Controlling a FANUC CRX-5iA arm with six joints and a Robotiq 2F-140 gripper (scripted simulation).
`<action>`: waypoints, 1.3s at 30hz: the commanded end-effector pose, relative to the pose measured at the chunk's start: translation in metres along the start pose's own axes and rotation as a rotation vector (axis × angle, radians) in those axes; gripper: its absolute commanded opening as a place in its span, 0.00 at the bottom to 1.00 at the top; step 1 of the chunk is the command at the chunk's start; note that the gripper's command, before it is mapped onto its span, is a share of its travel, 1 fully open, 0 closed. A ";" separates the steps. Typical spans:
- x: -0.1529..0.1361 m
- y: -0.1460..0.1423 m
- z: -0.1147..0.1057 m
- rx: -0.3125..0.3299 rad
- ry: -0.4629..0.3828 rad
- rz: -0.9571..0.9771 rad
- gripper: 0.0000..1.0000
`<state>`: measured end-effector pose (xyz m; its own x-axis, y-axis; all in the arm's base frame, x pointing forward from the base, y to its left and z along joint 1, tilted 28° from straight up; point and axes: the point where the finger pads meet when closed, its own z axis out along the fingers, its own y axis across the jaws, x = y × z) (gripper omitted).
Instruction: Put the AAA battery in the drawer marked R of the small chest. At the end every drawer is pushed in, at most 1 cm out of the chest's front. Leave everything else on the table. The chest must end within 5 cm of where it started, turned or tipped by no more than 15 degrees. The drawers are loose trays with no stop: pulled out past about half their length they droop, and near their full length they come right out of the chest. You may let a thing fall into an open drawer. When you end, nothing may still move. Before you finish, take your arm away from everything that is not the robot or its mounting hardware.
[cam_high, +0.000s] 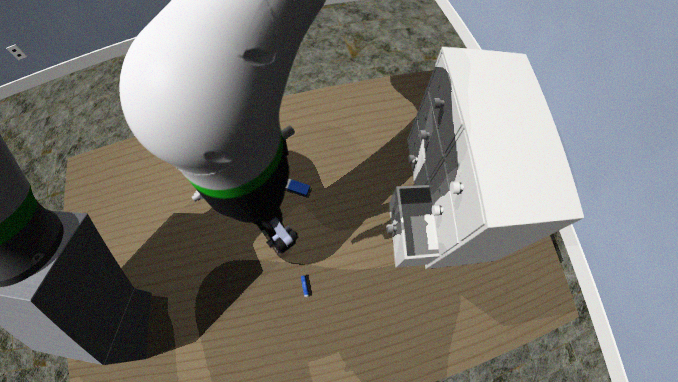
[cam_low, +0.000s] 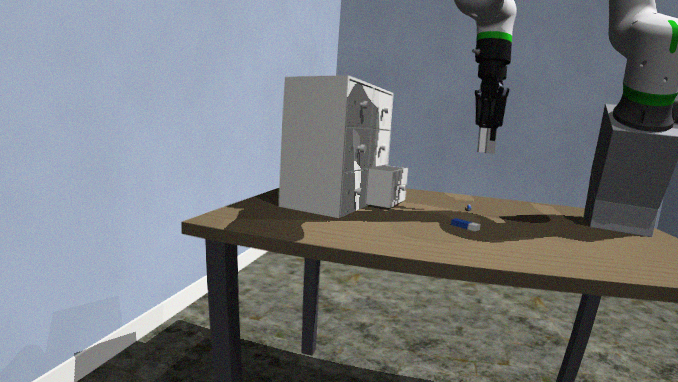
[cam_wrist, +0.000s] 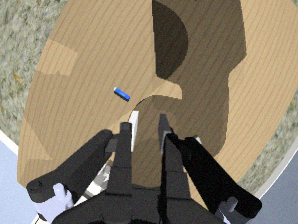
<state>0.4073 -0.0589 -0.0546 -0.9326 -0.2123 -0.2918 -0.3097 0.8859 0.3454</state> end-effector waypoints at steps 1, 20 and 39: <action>0.001 -0.009 0.013 -0.009 -0.010 -0.139 0.20; 0.006 -0.041 0.060 -0.007 -0.013 -0.644 0.20; 0.009 -0.063 0.092 -0.005 -0.014 -0.982 0.20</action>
<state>0.4336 -0.0773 -0.1551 -0.3108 -0.8328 -0.4580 -0.9319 0.3618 -0.0255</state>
